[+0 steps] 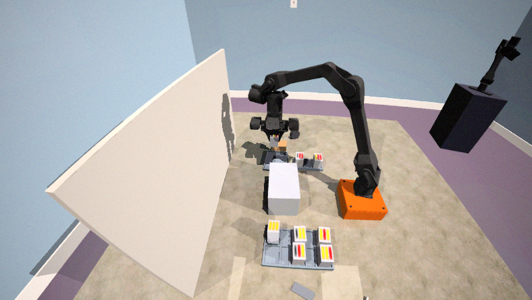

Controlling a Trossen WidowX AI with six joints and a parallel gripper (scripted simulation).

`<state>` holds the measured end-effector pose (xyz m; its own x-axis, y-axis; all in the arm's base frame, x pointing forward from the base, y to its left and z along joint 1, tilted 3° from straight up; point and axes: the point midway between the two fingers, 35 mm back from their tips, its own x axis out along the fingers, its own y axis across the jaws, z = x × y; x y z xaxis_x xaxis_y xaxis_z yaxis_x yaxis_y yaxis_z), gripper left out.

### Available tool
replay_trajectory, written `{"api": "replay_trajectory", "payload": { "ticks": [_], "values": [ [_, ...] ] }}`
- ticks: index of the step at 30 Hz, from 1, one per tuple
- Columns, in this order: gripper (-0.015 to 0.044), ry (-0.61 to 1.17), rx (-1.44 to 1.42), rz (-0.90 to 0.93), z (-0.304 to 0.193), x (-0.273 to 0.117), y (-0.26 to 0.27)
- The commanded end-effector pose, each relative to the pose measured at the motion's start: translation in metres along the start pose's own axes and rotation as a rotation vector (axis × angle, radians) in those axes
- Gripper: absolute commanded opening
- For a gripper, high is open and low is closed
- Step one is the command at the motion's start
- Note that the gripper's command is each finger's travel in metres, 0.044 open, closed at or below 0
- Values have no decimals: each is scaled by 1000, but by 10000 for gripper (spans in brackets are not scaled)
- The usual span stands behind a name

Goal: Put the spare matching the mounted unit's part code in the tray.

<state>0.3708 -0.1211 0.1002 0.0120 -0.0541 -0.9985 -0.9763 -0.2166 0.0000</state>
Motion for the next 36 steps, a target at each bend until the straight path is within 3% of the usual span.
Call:
{"api": "replay_trajectory", "payload": {
  "ticks": [1,36],
  "values": [
    [0,2,-6,3,-1,5,0],
    [0,2,-6,4,-1,34,1]
  ]
}}
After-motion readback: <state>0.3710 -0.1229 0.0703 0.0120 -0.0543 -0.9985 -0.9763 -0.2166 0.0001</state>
